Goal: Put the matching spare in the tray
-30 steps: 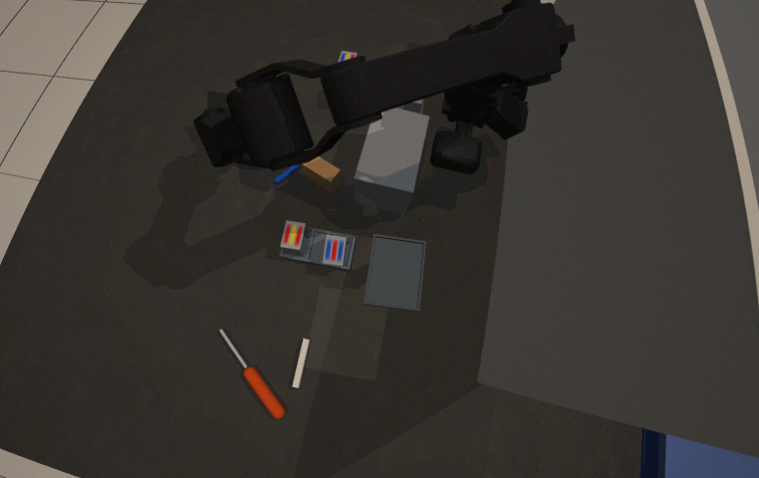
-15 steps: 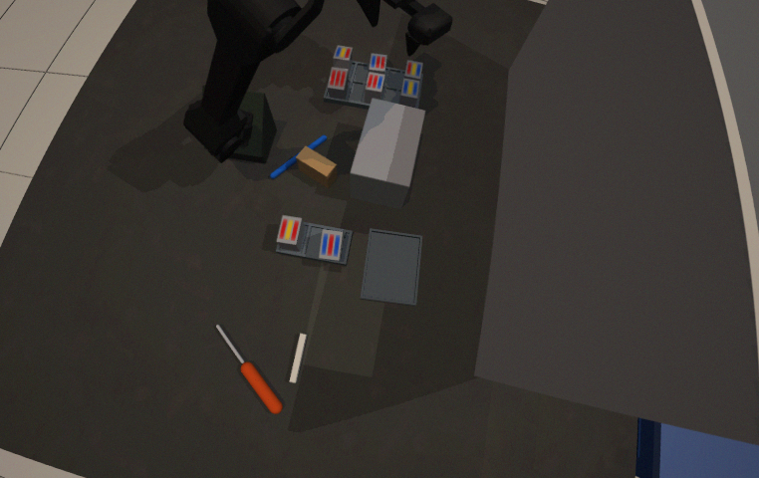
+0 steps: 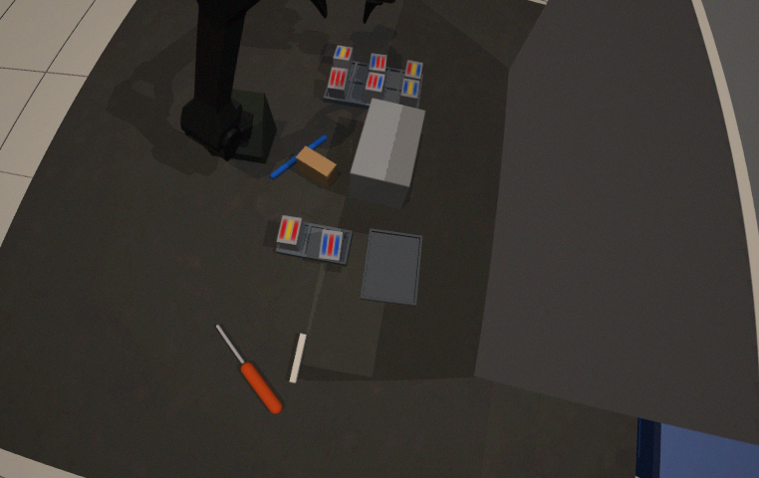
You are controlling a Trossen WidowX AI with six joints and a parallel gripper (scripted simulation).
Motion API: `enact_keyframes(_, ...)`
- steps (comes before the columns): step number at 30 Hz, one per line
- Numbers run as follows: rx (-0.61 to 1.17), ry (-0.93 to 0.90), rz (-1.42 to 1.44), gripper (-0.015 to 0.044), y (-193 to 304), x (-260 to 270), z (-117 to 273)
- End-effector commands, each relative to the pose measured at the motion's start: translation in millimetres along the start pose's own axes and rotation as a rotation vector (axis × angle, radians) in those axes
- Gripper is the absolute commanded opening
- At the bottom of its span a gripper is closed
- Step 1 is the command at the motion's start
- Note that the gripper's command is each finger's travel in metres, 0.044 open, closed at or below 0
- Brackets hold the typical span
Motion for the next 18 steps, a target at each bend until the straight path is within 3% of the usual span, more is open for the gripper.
enact_keyframes(1, 0.023, -0.005, 0.013, 0.03, 6, -1, -27)
enact_keyframes(18, 0.024, -0.005, 0.013, 0.03, 7, -2, -47)
Point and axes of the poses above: the point midway between the two fingers, 35 mm back from their tips, its own z axis back along the fingers, its own x axis across the jaws, y = z × x, the point moved 10 cm from there along z, back along the fingers, and after that the axes turned 8 degrees about -z, right-handed, at the moved point
